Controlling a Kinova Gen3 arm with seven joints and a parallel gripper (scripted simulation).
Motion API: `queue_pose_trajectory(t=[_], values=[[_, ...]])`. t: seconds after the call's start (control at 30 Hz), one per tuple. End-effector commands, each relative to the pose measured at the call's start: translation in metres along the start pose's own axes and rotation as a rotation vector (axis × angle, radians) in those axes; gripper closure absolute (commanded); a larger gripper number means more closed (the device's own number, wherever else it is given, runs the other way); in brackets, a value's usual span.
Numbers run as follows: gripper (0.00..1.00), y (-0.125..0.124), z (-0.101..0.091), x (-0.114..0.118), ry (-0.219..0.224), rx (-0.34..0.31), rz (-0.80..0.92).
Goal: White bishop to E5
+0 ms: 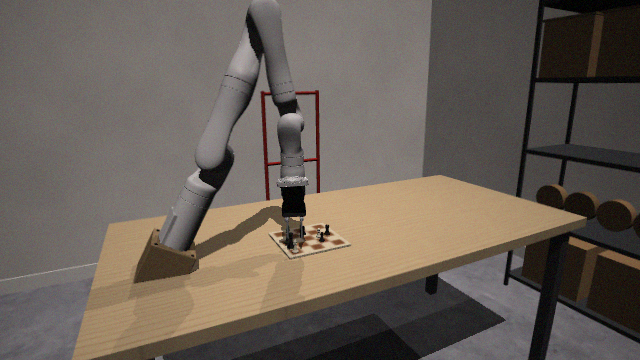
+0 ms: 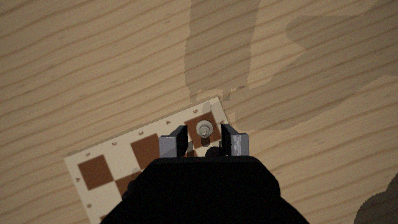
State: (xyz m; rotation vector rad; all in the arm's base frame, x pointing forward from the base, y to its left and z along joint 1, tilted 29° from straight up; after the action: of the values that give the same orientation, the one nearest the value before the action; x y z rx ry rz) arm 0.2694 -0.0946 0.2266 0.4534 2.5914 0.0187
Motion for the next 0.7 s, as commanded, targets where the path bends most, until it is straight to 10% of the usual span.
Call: queue_pose_trajectory(t=[0.0,0.67], values=[[0.27,0.000,0.000,0.000,-0.001,0.000,0.000],[0.27,0.000,0.016,0.000,-0.001,0.000,0.000]])
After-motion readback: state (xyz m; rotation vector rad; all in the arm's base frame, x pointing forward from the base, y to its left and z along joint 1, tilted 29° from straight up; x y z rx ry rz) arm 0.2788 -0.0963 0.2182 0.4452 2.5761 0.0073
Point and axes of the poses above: the point where the finger pads meet when closed, its own z axis out along the fingers, its own x axis across the jaws, y = z × x, the point moved 6 cm from there along -z, back along the fingers, and after that the axes turned 4 degrees about -z, right-handed, at the moved point
